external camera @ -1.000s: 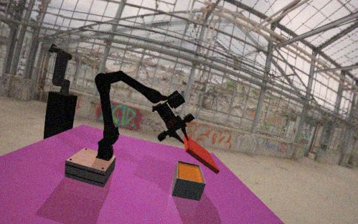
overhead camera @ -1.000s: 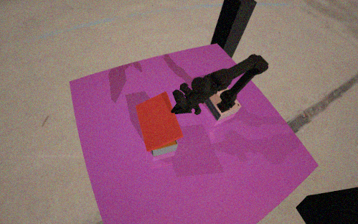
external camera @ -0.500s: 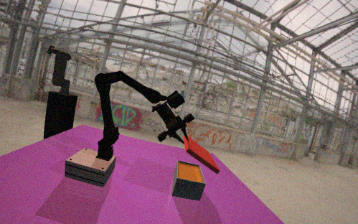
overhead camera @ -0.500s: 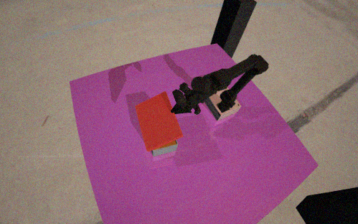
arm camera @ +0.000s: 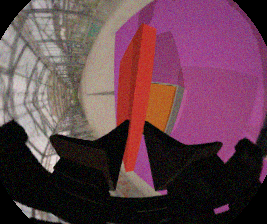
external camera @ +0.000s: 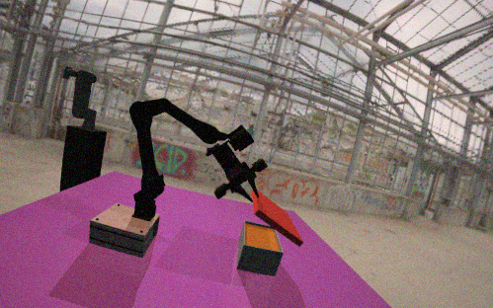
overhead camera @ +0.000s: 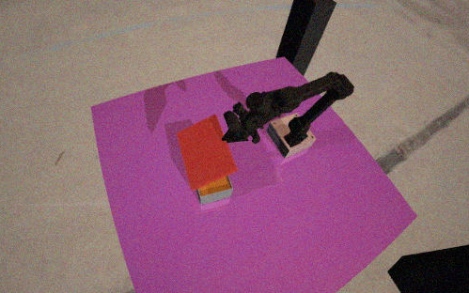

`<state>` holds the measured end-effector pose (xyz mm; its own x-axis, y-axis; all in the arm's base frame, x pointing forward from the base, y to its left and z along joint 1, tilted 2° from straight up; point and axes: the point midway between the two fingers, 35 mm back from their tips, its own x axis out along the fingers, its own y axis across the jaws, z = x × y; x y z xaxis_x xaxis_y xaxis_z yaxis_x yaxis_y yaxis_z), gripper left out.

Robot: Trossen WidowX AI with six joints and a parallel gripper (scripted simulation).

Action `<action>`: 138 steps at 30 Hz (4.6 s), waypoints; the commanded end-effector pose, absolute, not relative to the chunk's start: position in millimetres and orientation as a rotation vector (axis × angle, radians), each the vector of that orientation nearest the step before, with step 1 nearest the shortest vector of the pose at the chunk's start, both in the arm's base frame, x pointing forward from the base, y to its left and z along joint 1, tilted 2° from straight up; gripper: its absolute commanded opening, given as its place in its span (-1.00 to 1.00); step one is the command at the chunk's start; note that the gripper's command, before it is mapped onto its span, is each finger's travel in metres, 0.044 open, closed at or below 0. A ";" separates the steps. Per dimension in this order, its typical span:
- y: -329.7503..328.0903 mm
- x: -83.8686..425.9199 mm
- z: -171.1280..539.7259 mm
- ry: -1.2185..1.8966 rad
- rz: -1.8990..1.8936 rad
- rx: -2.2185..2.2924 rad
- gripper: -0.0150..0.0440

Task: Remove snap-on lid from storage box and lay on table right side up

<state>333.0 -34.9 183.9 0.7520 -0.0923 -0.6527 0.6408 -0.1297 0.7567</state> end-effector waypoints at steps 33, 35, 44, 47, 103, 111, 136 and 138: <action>-104.9 318.1 186.5 0.440 -0.649 1.582 -0.49; -108.8 317.3 186.4 0.440 -0.649 1.582 -0.49; -126.5 313.5 185.8 0.439 -0.650 1.580 -0.49; -132.4 312.2 185.6 0.439 -0.650 1.580 -0.49; -241.9 288.7 182.7 0.438 -0.653 1.571 -0.49; -257.5 285.3 182.5 0.438 -0.654 1.570 -0.49; -293.6 277.5 182.0 0.437 -0.655 1.567 -0.49; -293.6 277.4 181.7 0.437 -0.655 1.567 -0.49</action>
<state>275.4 -292.0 176.2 0.7513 -0.1034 -0.6519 0.6406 -0.1236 0.7579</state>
